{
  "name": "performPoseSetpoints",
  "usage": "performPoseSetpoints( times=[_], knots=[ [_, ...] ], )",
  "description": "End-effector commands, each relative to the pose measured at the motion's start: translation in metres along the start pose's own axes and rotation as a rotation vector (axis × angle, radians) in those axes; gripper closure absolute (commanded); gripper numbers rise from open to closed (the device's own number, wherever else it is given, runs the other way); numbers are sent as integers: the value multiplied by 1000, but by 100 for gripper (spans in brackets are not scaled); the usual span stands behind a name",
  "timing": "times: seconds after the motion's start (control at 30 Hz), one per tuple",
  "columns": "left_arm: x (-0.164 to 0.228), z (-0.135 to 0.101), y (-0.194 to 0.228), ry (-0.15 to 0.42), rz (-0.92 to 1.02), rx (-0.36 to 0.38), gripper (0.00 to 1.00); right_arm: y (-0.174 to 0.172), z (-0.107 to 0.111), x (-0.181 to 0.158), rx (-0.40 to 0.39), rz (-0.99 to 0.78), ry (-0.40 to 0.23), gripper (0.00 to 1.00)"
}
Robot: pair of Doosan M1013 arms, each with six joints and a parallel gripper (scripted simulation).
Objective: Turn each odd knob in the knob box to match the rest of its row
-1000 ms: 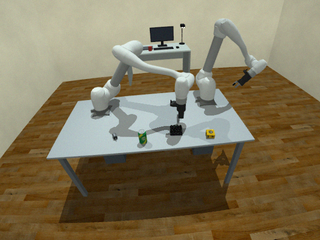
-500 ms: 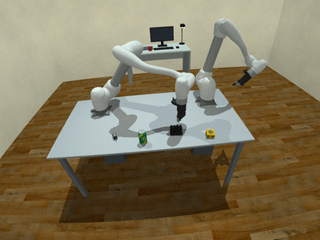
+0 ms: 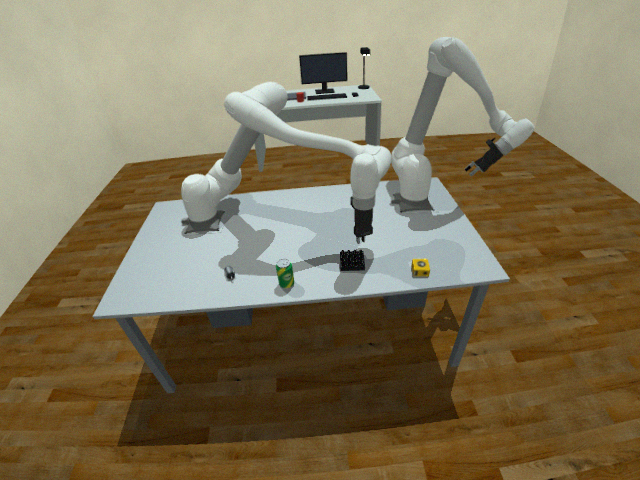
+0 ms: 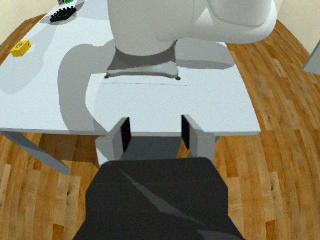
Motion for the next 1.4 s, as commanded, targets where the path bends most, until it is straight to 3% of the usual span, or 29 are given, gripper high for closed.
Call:
performPoseSetpoints(
  times=[0.0,1.37],
  knots=[
    [0,0,0,0,0,-1,0,0,2,1,-4,-34,2,54],
    [0,0,0,0,0,-1,0,-1,2,2,-4,-53,2,54]
  ],
)
Point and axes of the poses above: on each arm, the point where the finger pads meet when closed, its own z axis back along the fingers, its own x axis across the jaws, y = z × x, the point moved 7 cm from there along z, back along the fingers, and after that the axes turned 5 degrees about -z, right-handed, at the moved point
